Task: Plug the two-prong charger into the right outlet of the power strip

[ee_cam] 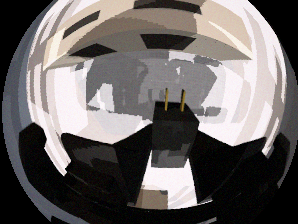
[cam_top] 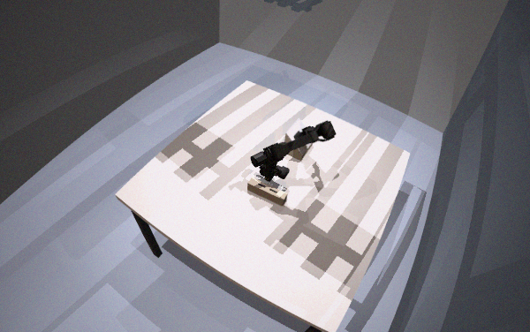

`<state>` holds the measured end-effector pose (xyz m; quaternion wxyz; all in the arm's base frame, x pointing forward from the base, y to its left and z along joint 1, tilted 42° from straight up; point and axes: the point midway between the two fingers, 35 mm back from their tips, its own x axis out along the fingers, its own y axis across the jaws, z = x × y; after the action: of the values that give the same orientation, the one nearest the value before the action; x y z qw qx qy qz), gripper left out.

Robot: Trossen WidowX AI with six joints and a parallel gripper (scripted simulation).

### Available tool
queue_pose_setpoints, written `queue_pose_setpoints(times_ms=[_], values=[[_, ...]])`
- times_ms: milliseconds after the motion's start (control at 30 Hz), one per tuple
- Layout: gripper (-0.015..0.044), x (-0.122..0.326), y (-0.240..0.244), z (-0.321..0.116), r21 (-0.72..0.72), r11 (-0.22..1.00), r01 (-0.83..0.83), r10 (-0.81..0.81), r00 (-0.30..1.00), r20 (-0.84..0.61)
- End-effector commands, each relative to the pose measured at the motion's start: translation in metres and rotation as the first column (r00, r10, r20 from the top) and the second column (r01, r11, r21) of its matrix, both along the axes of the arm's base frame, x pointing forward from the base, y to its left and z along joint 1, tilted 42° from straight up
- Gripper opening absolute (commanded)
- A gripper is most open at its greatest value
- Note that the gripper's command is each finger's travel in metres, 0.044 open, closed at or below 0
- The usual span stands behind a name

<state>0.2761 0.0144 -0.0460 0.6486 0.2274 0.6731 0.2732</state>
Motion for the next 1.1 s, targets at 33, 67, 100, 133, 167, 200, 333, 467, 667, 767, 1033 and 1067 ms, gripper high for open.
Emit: queue_pose_setpoints(times_ms=[33,67,100,133,167,200,333,467,667,767,1033,1067], values=[[0.0000,0.006,0.003,0.000,0.004,1.000,-0.002,0.002,1.000,-0.004],[0.0000,0.007,0.003,0.001,0.004,1.000,-0.003,0.003,1.000,-0.003],[0.0000,0.008,0.003,0.001,0.005,1.000,-0.004,0.004,1.000,-0.002],[0.0000,0.009,0.004,0.001,0.005,1.000,-0.005,0.005,1.000,-0.001],[0.0000,0.011,0.004,0.001,0.005,1.000,-0.006,0.006,1.000,0.000],[0.0000,0.012,0.004,0.001,0.005,1.000,-0.007,0.007,1.000,0.001],[0.0000,0.017,0.006,0.002,0.006,1.000,-0.010,0.010,1.000,0.004],[0.0000,0.021,0.007,0.002,0.007,1.000,-0.014,0.014,1.000,0.007],[0.0000,0.026,0.008,0.003,0.007,1.000,-0.018,0.018,1.000,0.011],[0.0000,0.026,0.008,0.002,0.007,1.000,-0.018,0.018,1.000,0.011],[0.0000,0.026,0.008,0.003,0.007,1.000,-0.018,0.018,1.000,0.011],[0.0000,0.026,0.008,0.003,0.008,1.000,-0.018,0.018,1.000,0.011]])
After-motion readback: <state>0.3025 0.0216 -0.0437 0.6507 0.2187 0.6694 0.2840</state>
